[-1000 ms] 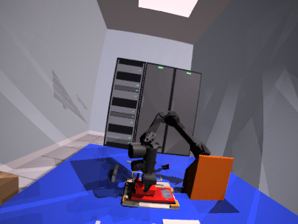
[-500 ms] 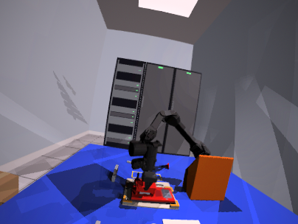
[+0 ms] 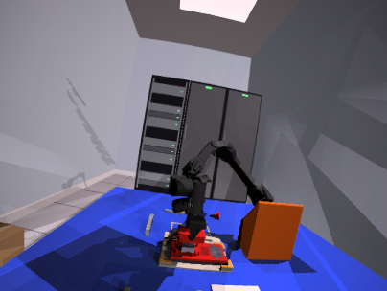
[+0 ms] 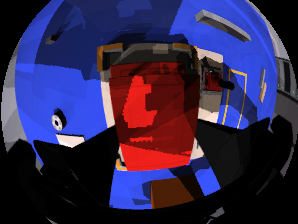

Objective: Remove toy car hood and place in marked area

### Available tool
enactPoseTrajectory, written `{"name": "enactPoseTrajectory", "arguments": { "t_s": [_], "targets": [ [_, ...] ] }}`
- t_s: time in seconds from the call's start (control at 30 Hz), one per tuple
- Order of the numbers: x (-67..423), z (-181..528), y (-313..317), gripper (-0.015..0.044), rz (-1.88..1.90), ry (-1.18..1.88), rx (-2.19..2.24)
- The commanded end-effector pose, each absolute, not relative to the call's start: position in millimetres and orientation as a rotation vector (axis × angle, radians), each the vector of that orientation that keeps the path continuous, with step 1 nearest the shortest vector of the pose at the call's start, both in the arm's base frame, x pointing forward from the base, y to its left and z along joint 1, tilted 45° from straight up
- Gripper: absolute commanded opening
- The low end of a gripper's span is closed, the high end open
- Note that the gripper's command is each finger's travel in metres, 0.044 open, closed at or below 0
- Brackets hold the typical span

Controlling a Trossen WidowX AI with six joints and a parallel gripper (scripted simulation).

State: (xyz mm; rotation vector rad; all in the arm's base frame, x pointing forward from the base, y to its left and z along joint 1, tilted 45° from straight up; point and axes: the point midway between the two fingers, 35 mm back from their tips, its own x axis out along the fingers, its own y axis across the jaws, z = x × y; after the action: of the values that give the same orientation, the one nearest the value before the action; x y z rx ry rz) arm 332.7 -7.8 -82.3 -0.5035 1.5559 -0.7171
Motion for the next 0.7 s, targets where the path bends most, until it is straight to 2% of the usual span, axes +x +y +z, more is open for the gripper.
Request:
{"name": "enactPoseTrajectory", "arguments": {
  "t_s": [0.0,0.67],
  "targets": [
    [338,-66,8,0.0,-0.713,1.538,-0.491],
    [337,-17,-45,0.0,-0.696,1.541,-0.494]
  ]
}}
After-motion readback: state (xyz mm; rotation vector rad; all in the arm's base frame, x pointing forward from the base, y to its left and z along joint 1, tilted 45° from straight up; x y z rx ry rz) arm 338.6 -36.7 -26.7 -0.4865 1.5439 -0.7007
